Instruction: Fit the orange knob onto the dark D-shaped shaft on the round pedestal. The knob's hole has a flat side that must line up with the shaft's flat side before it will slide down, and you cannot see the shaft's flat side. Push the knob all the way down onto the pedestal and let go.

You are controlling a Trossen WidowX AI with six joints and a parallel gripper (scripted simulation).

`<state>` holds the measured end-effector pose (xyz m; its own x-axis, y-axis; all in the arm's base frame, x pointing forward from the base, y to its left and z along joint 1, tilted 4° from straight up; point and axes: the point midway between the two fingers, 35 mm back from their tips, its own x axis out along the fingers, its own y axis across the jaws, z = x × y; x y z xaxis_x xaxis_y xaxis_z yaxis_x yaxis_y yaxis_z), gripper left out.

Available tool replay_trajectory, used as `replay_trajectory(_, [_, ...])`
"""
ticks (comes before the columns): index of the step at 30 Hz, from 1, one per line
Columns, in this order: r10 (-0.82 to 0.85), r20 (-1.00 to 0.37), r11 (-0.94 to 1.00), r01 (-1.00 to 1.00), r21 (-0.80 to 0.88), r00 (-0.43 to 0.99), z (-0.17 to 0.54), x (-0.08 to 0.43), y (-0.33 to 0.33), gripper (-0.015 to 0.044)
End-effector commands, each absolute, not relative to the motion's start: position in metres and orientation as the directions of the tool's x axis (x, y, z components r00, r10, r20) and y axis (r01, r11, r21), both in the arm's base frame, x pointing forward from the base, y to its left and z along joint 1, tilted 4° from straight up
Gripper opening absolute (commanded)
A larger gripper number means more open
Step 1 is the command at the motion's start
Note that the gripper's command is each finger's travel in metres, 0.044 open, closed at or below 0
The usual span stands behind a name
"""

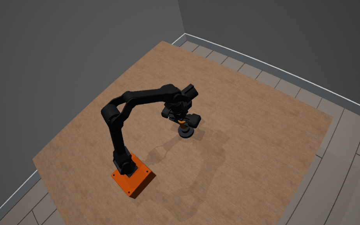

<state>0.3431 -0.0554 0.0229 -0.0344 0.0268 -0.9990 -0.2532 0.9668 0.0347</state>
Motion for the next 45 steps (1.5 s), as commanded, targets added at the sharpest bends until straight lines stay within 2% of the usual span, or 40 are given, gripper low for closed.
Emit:
replay_trajectory(1, [0.024, -0.999, 0.966, -0.257, 0.031, -0.030, 0.0216, 0.3440, -0.0559, 0.0000])
replay_trajectory(20, [0.024, -0.999, 0.966, -0.257, 0.031, -0.031, 0.0244, 0.3388, -0.0548, 0.0000])
replay_trajectory(28, [0.024, -0.999, 0.891, -0.452, 0.035, -0.031, 0.0263, 0.3394, -0.0548, 0.0000])
replay_trajectory(45, [0.024, -0.999, 0.891, -0.452, 0.035, -0.030, 0.0218, 0.3434, -0.0559, 0.0000])
